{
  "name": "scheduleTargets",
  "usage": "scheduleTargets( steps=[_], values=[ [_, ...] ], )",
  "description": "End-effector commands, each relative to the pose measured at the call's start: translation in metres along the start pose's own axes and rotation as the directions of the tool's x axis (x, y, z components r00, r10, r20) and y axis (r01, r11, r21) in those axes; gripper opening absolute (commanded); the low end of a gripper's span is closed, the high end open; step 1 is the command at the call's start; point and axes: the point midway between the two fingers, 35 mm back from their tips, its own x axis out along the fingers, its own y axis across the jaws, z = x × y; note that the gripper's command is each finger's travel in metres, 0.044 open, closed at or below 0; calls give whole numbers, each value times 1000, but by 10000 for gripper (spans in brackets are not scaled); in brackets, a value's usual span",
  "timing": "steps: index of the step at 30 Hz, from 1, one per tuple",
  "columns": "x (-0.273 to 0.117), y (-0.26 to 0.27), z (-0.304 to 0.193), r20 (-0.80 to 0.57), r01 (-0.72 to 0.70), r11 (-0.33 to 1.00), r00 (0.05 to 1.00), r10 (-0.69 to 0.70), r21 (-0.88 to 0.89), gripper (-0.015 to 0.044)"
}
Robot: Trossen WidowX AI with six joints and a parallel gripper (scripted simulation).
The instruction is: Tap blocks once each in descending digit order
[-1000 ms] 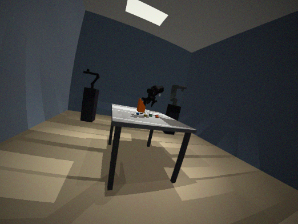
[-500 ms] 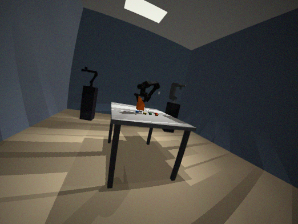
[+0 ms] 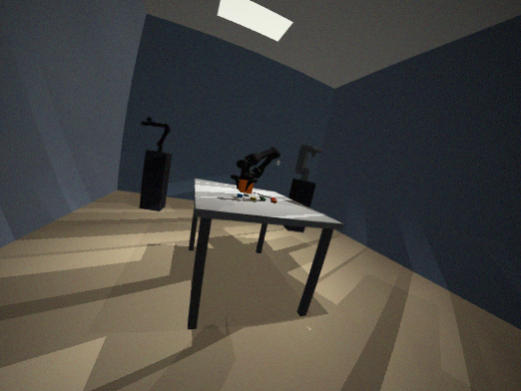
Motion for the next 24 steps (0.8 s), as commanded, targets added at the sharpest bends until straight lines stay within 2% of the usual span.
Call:
scheduleTargets(
  steps=[1, 4, 24],
  values=[
    [6, -1, 1, 19, -1, 1000, 1000, 1, 5, 85],
    [6, -1, 1, 19, -1, 1000, 1000, 1, 5, 20],
    [19, -1, 1, 19, -2, 1000, 1000, 2, 5, 20]
  ],
)
